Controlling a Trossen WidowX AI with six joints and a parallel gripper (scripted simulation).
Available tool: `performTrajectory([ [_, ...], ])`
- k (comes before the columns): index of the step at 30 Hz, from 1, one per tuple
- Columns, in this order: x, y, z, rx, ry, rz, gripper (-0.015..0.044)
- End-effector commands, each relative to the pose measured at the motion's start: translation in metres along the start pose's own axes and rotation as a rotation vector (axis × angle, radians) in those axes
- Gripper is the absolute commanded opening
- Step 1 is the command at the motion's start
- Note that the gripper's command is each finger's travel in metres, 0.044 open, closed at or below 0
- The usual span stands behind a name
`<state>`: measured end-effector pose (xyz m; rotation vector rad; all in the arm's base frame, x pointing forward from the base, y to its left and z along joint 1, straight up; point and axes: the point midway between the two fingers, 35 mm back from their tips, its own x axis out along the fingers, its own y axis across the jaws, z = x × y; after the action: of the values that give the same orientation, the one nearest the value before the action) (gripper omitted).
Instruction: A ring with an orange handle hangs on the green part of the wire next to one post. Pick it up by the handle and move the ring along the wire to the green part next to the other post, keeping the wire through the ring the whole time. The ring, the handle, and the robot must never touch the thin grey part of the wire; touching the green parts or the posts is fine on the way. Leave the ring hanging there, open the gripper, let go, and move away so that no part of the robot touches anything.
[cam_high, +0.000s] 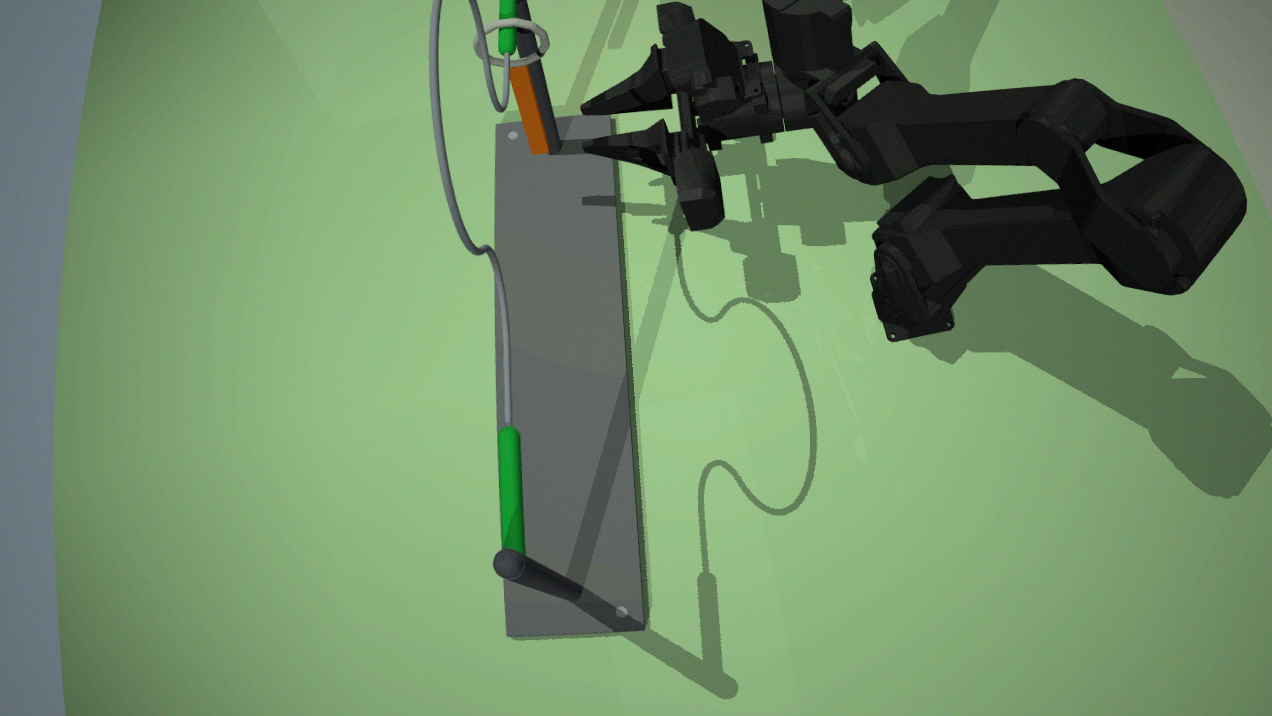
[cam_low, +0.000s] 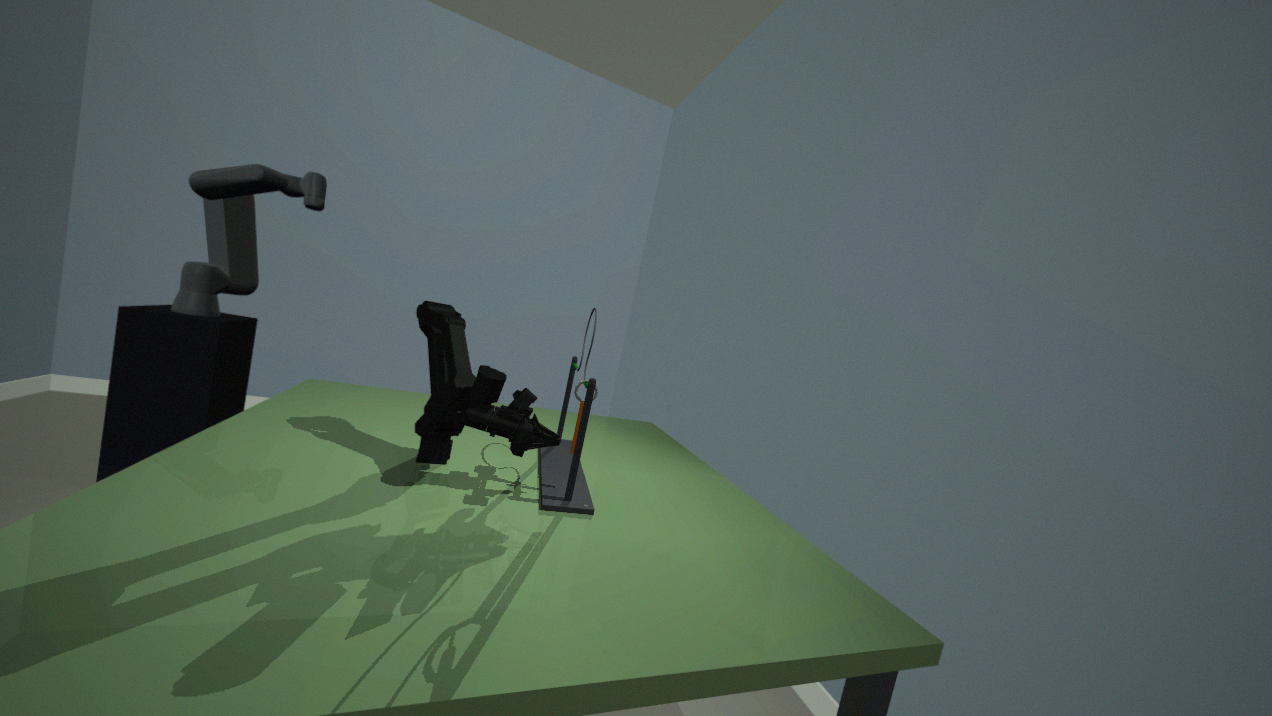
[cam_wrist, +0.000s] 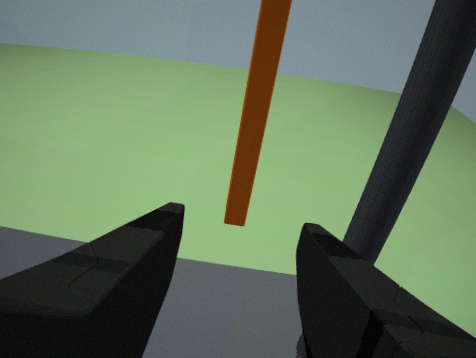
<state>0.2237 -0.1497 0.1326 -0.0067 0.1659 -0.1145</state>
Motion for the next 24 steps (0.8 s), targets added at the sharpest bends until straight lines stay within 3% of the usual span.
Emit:
performTrajectory([
  [1,0.006,-0.002,0.001,0.005,0.003,-0.002,0.0160],
  [24,0.040,-0.004,0.003,0.003,0.003,-0.002,0.0160],
])
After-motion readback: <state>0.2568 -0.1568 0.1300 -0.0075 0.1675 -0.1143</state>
